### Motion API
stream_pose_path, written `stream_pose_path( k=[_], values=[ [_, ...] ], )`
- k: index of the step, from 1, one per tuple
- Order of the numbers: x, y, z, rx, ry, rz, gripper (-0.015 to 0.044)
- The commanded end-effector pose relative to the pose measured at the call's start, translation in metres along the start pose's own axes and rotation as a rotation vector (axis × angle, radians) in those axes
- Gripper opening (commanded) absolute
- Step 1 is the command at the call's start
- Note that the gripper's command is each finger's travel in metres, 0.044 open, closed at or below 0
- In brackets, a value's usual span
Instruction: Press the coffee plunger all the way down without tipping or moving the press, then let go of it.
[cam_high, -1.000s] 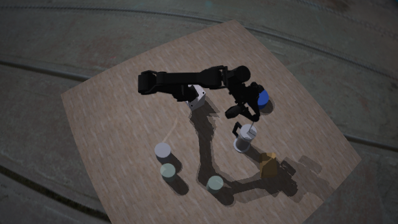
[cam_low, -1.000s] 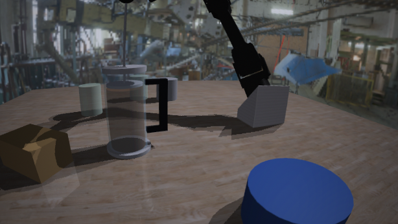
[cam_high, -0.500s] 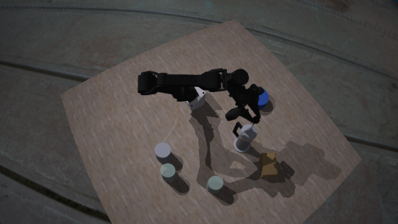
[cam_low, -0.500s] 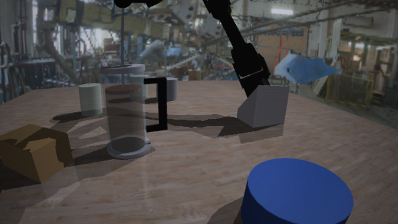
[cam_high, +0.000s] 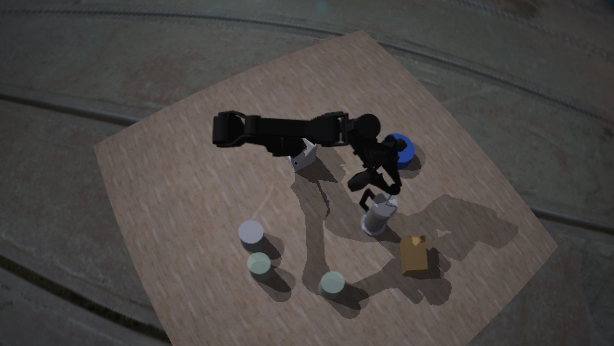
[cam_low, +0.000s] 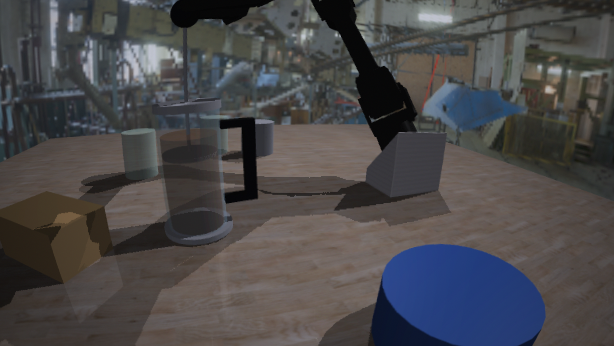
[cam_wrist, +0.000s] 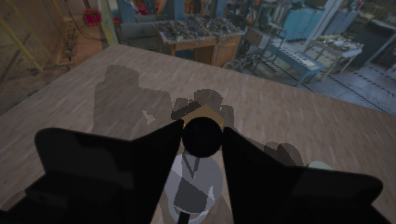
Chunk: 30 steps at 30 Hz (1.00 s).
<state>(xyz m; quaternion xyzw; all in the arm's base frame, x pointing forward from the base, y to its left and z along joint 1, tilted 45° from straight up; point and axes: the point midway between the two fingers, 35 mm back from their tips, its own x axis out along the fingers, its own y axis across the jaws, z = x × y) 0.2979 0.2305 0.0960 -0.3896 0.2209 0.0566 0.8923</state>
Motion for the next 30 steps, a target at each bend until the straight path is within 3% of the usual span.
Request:
stream_pose_path(
  k=[1,30],
  values=[
    [0.012,0.001,-0.027,-0.027,0.051,-0.001,0.0128],
    [0.036,-0.002,-0.054,-0.029,0.046,-0.005,0.0128]
  ],
)
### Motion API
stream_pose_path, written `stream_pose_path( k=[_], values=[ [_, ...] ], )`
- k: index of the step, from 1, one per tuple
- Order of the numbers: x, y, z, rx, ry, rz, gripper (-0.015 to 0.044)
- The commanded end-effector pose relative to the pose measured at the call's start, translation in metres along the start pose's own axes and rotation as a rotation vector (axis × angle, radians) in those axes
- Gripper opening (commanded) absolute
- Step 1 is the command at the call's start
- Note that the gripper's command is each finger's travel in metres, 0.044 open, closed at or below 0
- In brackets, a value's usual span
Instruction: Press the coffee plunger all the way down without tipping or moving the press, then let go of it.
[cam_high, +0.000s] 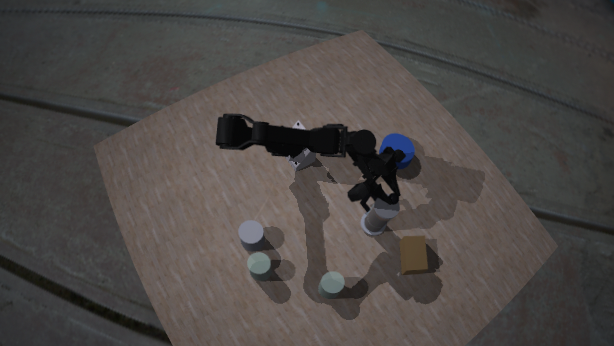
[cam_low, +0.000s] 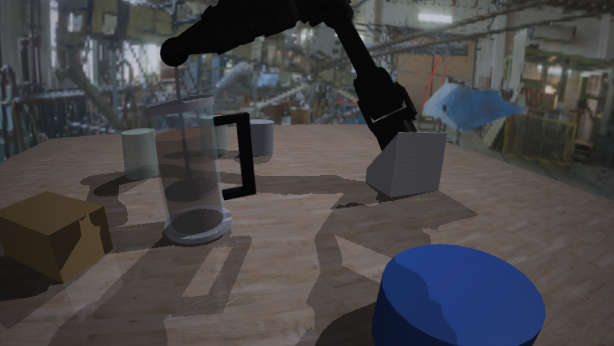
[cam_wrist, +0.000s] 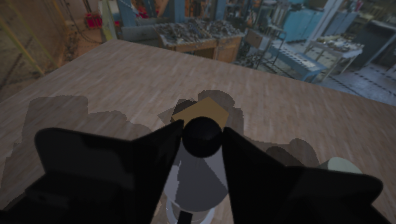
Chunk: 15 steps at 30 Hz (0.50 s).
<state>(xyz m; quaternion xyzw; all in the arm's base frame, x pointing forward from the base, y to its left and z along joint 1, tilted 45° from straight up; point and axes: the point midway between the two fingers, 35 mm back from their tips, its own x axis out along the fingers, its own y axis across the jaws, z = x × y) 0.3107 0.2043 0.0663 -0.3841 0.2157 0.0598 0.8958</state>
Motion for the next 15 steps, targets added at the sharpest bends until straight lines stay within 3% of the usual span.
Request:
stream_pose_path(
  k=[1,15],
  values=[
    [0.0092,-0.0009,-0.0219,-0.04,0.06,-0.009,0.0128],
    [0.011,0.0003,-0.0193,-0.039,0.06,-0.01,0.0128]
  ],
)
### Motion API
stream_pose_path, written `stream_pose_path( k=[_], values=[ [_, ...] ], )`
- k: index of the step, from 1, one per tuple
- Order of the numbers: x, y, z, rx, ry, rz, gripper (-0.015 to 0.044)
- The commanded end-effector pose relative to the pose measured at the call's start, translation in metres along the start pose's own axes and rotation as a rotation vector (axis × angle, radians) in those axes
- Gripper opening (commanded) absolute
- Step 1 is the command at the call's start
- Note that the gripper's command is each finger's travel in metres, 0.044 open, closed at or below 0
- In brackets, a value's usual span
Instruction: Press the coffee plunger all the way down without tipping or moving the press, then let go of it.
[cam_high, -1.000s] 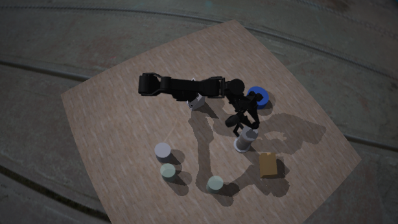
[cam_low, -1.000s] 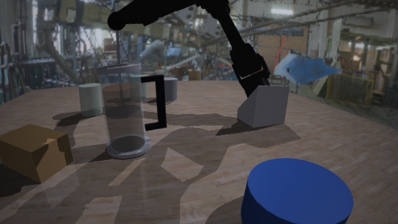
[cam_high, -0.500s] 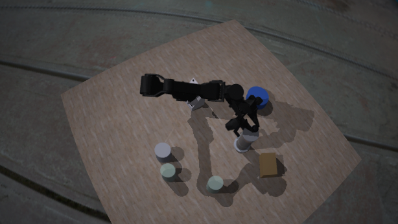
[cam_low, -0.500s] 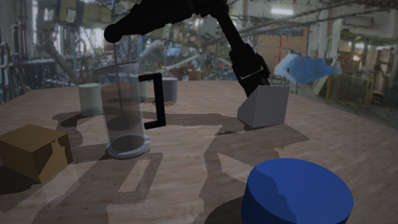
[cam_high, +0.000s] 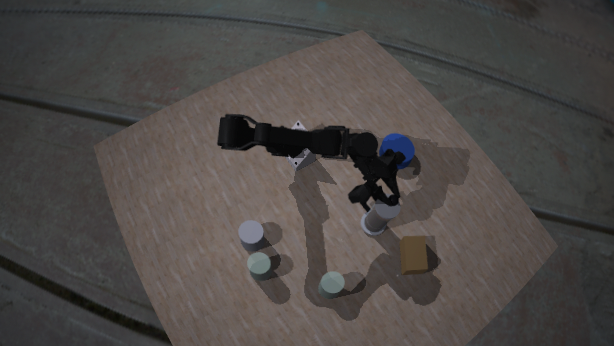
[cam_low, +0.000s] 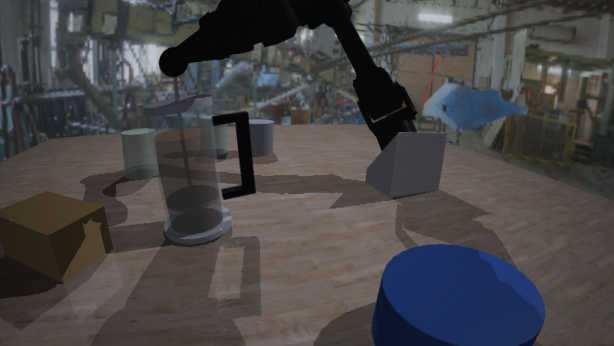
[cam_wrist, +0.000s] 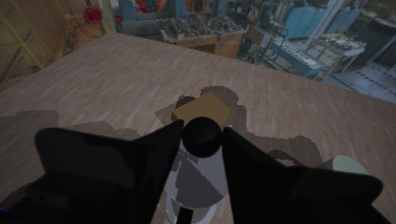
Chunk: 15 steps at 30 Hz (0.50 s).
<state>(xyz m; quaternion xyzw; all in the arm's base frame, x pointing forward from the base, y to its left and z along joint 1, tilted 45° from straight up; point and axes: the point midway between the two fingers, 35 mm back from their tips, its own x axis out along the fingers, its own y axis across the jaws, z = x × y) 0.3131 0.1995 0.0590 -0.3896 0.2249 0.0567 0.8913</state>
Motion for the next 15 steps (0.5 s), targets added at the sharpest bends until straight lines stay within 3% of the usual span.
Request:
stream_pose_path(
  k=[1,15],
  values=[
    [0.0058,-0.0003,-0.012,-0.028,0.038,-0.01,0.0128],
    [0.0062,0.0012,-0.0111,-0.028,0.038,-0.01,0.0128]
  ],
)
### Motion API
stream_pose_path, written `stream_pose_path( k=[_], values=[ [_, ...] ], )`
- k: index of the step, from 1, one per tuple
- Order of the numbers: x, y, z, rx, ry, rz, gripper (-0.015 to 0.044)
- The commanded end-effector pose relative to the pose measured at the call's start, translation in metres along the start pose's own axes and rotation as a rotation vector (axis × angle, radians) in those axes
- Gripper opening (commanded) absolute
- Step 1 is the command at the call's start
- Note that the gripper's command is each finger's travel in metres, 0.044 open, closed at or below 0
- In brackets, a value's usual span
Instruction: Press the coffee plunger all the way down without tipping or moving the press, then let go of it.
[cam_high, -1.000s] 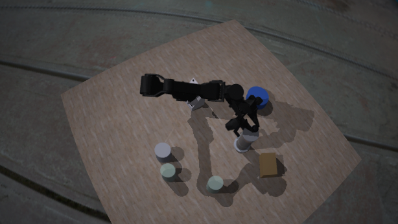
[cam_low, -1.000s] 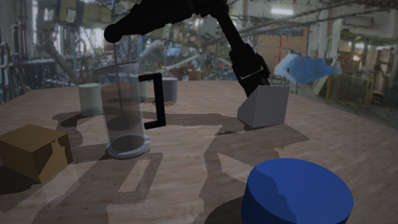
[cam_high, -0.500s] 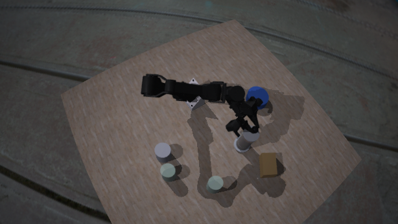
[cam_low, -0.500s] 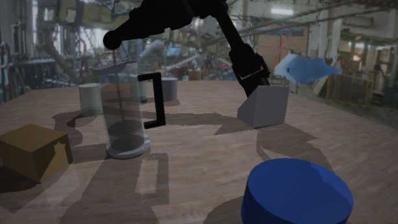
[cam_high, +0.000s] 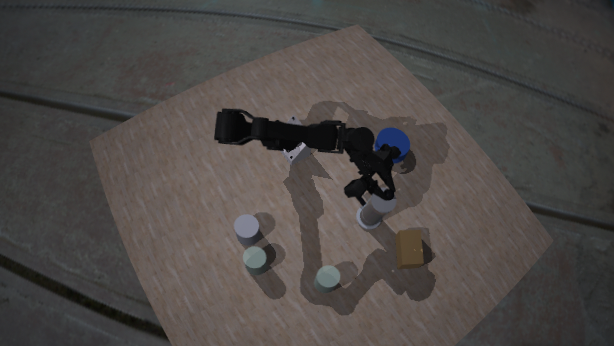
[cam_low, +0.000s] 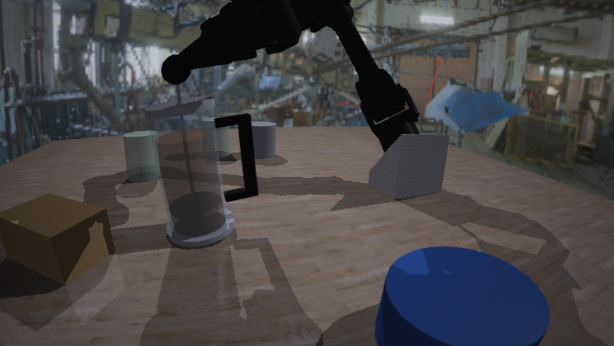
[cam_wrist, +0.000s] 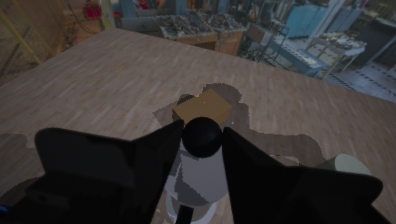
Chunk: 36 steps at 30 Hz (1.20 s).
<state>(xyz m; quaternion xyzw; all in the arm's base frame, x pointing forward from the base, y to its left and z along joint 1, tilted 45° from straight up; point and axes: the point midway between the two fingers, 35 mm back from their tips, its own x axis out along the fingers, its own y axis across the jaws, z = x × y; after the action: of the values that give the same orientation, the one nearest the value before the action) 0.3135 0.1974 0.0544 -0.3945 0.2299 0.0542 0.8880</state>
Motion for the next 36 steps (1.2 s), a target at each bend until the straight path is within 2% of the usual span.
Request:
stream_pose_path(
  k=[1,34,36],
  values=[
    [0.0038,0.0,-0.007,-0.018,0.026,-0.007,0.0128],
    [0.0021,0.0017,-0.0016,-0.01,0.011,-0.004,0.0128],
    [0.0021,0.0017,-0.0016,-0.01,0.011,-0.004,0.0181]
  ],
)
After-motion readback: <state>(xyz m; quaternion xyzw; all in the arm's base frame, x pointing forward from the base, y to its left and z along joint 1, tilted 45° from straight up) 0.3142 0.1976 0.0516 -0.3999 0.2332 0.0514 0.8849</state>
